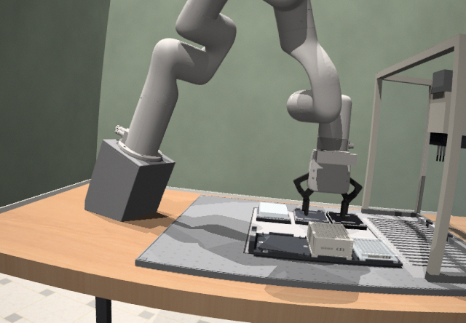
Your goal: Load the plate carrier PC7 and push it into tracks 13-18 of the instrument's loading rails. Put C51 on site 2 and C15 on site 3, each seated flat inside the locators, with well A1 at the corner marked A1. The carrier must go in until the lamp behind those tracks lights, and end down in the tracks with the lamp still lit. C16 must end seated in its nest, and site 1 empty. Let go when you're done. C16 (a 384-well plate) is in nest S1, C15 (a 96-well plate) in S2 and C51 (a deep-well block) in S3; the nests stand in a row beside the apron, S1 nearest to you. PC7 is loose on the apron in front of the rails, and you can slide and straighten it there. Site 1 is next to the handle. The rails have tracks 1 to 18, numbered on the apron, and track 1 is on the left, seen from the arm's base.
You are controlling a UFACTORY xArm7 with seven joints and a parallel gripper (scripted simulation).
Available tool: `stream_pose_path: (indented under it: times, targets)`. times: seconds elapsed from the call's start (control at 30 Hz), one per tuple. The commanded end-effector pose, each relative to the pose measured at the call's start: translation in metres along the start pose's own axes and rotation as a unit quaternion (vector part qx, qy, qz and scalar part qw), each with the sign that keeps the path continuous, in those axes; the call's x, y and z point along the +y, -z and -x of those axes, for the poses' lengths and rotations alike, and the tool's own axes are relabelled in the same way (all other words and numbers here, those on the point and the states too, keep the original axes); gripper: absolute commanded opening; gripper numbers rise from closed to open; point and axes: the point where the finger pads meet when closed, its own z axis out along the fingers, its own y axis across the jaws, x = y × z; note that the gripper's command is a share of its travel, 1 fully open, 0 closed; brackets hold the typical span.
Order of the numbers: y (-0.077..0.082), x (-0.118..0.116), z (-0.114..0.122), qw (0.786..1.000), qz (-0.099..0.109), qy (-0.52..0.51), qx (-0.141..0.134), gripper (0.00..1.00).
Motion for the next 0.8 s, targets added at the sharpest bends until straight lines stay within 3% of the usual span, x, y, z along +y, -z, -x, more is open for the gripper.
stream_pose_path:
  times: [0.0,0.77]
  targets:
    - [0.007,-0.001,0.000,1.000,-0.001,0.000,-0.001,1.00]
    - [0.042,-0.002,0.000,1.000,-0.001,0.000,-0.001,1.00]
